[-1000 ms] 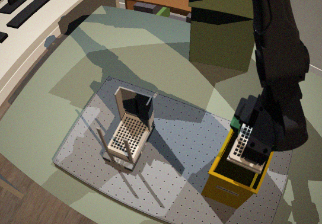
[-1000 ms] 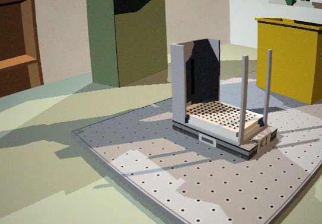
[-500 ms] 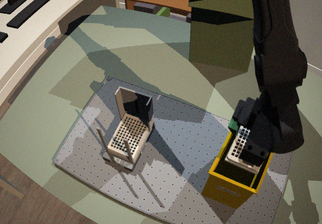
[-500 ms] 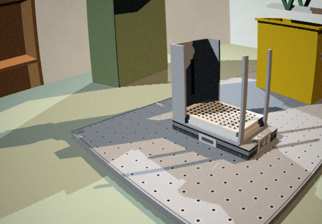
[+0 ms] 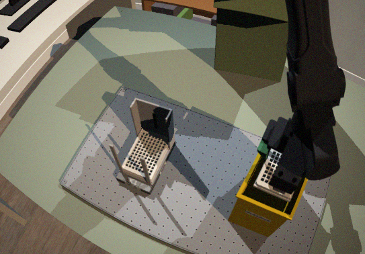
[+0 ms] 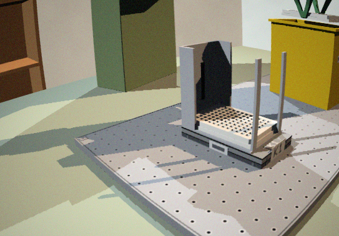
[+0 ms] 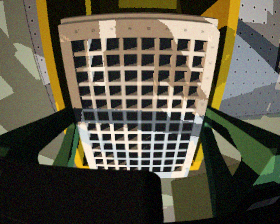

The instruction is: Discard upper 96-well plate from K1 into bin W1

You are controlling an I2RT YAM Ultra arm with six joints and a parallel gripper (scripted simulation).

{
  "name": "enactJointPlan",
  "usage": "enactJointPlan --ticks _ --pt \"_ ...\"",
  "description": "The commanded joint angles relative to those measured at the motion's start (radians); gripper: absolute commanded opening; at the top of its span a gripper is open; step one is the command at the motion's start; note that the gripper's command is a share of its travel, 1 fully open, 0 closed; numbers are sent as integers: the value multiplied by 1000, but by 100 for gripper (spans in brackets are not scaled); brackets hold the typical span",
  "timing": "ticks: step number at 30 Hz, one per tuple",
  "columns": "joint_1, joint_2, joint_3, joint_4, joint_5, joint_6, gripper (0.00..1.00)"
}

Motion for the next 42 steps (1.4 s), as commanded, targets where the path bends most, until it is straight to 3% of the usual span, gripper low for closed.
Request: enactJointPlan --ticks 1,18,19,42 --pt "1 -6 5 15 0 -2 0" --pt "1 -7 0 17 1 -1 0" --pt "1 -7 0 17 1 -1 100" --pt "4 -17 -1 8 3 0 100"
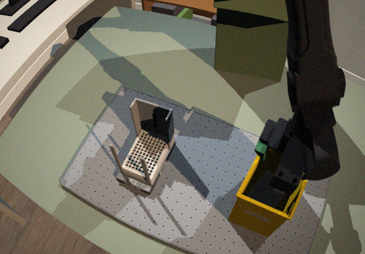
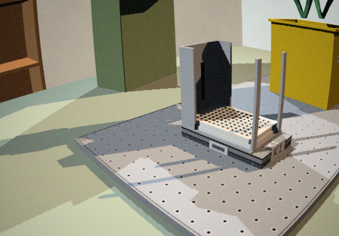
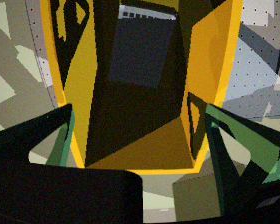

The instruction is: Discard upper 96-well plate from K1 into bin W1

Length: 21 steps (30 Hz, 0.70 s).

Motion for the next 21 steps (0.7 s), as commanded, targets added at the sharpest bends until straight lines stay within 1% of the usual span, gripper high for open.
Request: enactJointPlan --ticks 1,10,21 --pt "7 -26 0 -15 6 3 100" --pt "37 -111 0 -105 31 19 100" --pt "38 -113 0 -107 32 19 100"
